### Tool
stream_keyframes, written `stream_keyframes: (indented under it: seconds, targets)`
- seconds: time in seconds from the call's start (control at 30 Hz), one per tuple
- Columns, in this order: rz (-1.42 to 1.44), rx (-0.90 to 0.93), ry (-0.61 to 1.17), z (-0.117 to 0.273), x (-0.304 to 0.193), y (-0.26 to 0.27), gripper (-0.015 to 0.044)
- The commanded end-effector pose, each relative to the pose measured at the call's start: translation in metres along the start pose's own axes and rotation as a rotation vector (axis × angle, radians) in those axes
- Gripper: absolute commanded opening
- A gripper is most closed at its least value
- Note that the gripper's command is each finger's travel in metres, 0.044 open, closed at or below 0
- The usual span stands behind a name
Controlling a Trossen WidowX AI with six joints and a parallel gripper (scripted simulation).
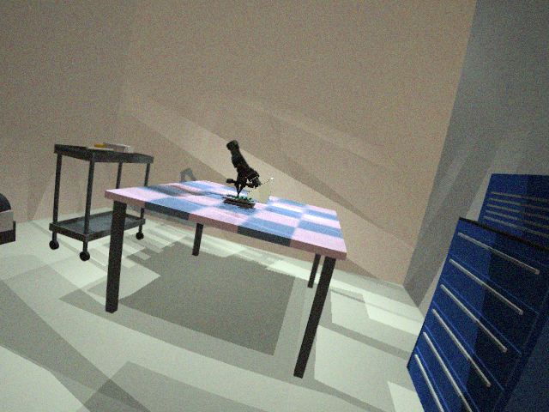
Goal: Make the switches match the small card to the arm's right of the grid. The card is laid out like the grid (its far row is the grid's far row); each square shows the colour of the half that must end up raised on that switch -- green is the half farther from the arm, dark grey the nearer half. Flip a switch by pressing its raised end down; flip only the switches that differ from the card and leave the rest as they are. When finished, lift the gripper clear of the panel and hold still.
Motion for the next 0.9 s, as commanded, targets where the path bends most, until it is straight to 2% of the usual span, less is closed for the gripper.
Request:
stream_keyframes:
  seconds: [0.0, 0.63, 0.7, 0.8, 0.87]
  targets:
    - [0.003, -0.005, 0.000, -0.001, 0.000, 0.000, 0.0000]
    - [0.003, -0.005, 0.000, -0.004, 0.000, 0.000, 0.0000]
    - [0.000, 0.001, -0.004, 0.008, 0.001, 0.000, 0.0000]
    - [0.003, 0.004, -0.020, 0.051, -0.002, 0.000, 0.0000]
    - [0.003, 0.003, -0.024, 0.061, -0.003, 0.000, 0.0000]
Point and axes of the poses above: the point midway between the two fingers, 35 mm back from their tips, its own z axis back along the fingers, its own y axis across the jaws, x = y × z, the point moved 3 cm from there along z, back along the fingers, and after that the axes turned 10 degrees about -z, right-handed, at the moved point
